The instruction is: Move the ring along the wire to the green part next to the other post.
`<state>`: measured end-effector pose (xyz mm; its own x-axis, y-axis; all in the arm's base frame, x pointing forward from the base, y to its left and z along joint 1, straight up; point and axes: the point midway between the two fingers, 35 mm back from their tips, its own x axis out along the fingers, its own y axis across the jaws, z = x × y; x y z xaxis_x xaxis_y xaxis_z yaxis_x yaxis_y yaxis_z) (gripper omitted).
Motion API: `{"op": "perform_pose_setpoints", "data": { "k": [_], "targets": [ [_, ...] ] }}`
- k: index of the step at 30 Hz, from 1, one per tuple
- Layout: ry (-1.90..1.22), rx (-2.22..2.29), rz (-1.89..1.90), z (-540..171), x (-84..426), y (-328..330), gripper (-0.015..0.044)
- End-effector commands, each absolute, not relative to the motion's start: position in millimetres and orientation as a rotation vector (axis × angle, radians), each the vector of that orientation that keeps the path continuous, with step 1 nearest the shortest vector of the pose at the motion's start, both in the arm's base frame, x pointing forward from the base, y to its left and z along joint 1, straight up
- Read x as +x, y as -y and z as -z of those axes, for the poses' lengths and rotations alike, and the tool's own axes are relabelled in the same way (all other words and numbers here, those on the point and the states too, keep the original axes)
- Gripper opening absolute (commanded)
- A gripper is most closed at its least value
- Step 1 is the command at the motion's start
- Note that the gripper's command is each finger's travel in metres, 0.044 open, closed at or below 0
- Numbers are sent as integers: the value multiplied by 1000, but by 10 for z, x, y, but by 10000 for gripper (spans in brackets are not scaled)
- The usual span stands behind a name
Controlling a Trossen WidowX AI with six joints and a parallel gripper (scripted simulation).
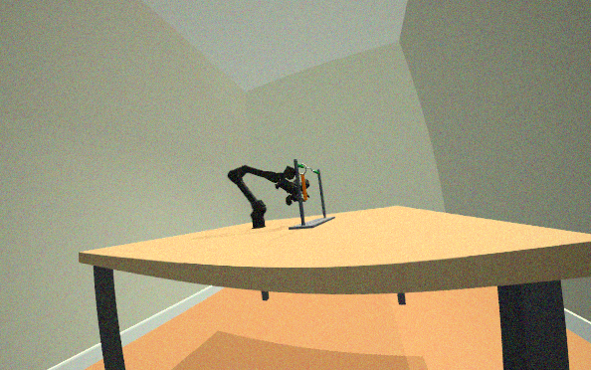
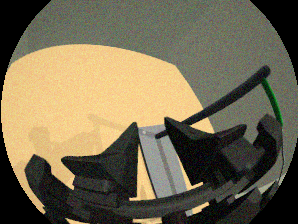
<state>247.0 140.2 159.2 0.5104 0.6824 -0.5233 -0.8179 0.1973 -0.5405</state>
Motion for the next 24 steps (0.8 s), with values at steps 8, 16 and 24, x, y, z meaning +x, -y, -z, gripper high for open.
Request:
{"op": "perform_pose_setpoints", "data": {
  "k": [8,16,24],
  "targets": [
    [-276,-597,-710,-1508,2548,-629,160],
    [-302,-403,-463,-1412,2483,-116,160],
    [-293,-232,-242,-1303,2356,336,160]
  ]
}}
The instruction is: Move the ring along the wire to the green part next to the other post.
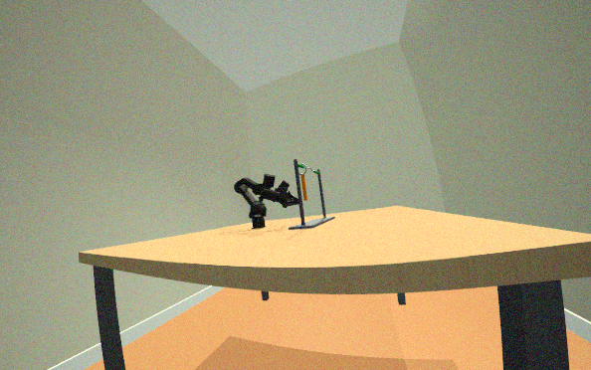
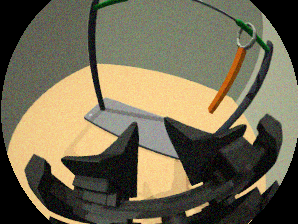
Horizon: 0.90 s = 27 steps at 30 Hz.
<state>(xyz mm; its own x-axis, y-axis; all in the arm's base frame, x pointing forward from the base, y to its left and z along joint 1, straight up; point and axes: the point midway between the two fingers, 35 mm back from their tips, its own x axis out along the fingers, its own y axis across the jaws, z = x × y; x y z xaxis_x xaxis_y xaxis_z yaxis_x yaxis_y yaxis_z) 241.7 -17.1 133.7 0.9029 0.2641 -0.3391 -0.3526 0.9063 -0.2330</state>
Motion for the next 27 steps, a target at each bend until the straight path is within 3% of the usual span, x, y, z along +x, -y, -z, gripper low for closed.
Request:
{"op": "perform_pose_setpoints", "data": {
  "k": [1,16,27],
  "targets": [
    [-289,-214,-219,-1289,2340,387,160],
    [-219,3,85,-1108,2004,985,160],
    [-202,-5,96,-1305,2231,1026,160]
  ]
}}
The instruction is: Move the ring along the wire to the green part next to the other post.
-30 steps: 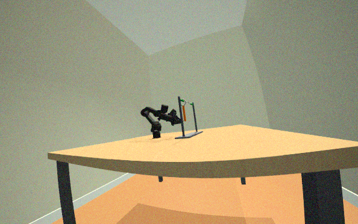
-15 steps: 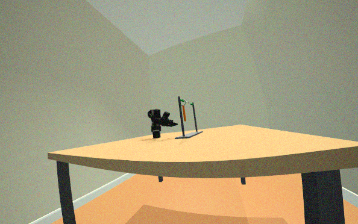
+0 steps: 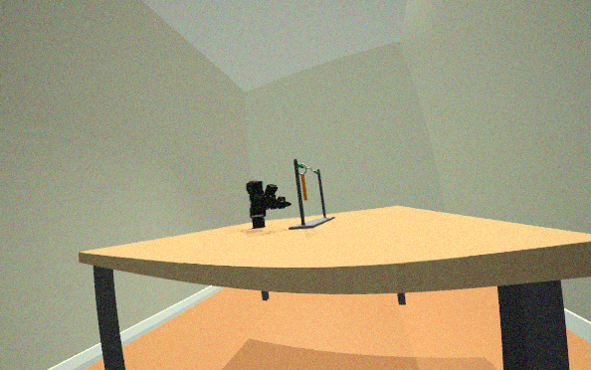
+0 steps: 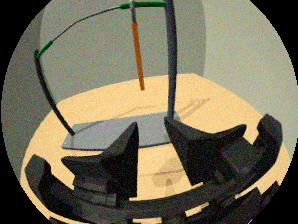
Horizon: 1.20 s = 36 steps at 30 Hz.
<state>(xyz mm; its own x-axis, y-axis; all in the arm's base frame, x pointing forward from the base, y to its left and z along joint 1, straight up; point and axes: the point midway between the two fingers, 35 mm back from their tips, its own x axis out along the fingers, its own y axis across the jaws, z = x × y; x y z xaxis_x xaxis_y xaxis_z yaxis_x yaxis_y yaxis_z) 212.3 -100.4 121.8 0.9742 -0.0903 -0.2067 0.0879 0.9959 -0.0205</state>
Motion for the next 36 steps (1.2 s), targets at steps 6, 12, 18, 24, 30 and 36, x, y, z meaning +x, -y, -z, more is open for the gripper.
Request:
{"op": "perform_pose_setpoints", "data": {
  "k": [6,12,18,24,30,36],
  "targets": [
    [-171,-3,105,-1472,2463,1003,160],
    [-161,0,107,-1517,2529,991,160],
    [-161,0,107,-1524,2593,1007,160],
    [-161,0,107,-1527,2675,1026,160],
    [-160,0,107,-1525,2759,1041,160],
    [-160,0,107,-1517,2846,1054,160]
  ]
}}
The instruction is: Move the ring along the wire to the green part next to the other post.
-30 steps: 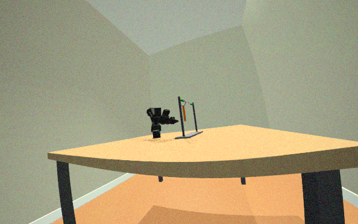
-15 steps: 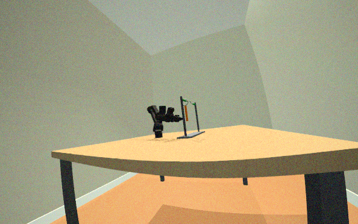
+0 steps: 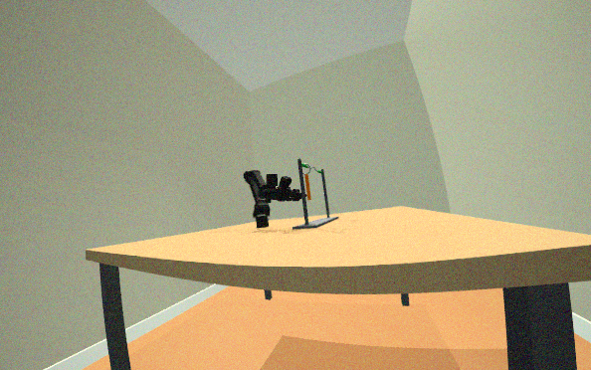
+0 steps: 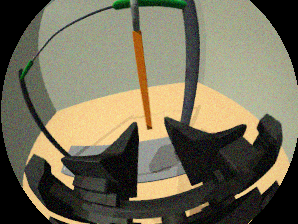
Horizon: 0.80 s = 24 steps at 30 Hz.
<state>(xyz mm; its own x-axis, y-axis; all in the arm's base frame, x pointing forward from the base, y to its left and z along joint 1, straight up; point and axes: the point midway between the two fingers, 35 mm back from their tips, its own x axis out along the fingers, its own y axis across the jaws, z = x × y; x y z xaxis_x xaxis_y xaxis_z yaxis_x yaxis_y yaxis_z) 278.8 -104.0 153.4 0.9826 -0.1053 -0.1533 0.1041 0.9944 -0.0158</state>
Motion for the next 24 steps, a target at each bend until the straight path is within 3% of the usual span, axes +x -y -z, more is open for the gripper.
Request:
{"op": "perform_pose_setpoints", "data": {
  "k": [1,24],
  "targets": [
    [-159,0,107,-1515,2861,1056,160],
    [-155,0,107,-1421,3208,1070,160]
  ]
}}
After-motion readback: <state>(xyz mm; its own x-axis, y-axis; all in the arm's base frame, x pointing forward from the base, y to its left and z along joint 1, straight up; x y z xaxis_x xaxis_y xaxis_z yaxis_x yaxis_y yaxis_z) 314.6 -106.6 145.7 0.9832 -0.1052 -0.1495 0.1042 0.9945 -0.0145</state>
